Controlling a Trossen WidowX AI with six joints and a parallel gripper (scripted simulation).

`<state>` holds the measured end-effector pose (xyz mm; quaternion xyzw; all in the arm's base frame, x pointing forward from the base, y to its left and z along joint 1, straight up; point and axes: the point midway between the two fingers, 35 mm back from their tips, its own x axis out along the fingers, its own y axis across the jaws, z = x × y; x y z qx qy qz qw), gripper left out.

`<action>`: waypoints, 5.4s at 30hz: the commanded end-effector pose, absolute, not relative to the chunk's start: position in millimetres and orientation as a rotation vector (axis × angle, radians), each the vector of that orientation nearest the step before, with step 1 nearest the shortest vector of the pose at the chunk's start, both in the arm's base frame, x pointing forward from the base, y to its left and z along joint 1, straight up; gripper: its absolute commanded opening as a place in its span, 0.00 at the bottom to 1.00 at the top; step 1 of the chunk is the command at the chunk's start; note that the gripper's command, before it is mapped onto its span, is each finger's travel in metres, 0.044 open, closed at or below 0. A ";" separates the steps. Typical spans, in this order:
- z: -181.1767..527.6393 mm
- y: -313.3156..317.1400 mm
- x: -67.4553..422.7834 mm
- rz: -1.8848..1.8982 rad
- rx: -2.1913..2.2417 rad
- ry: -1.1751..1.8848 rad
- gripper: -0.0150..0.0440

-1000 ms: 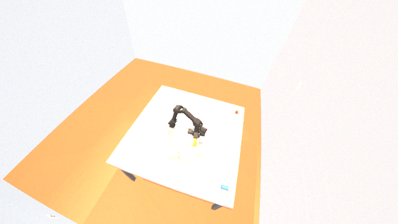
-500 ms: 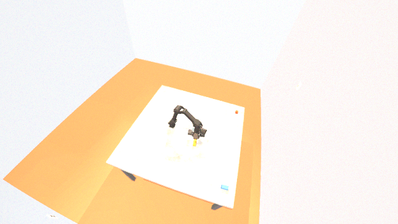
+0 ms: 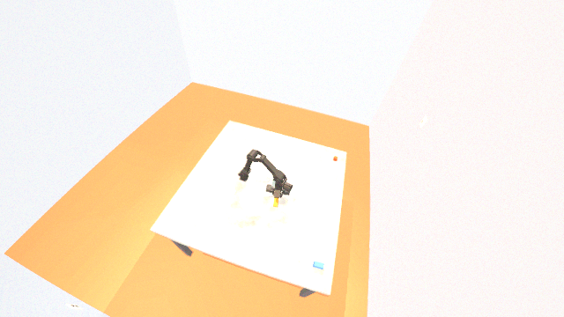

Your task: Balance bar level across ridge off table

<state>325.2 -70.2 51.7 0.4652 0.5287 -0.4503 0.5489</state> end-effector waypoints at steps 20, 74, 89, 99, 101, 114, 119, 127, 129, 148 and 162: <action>50.5 -70.0 324.5 -1.068 1.101 1.255 0.43; 158.3 -52.6 317.9 -1.182 1.214 1.186 0.25; 158.5 3.2 302.4 -1.550 1.598 0.903 0.25; 157.8 36.4 292.0 -1.803 1.859 0.634 0.25; 157.6 41.8 290.8 -1.851 1.908 0.573 0.25; 145.7 50.0 291.8 -1.931 1.990 0.465 0.25; 137.9 49.0 293.0 -1.937 1.996 0.456 0.25; 125.4 47.0 294.6 -1.946 2.006 0.442 0.25; 122.3 46.4 294.9 -1.948 2.008 0.438 0.25; 115.0 44.1 296.0 -1.955 2.015 0.428 0.25; 113.8 44.0 296.0 -1.955 2.015 0.428 0.25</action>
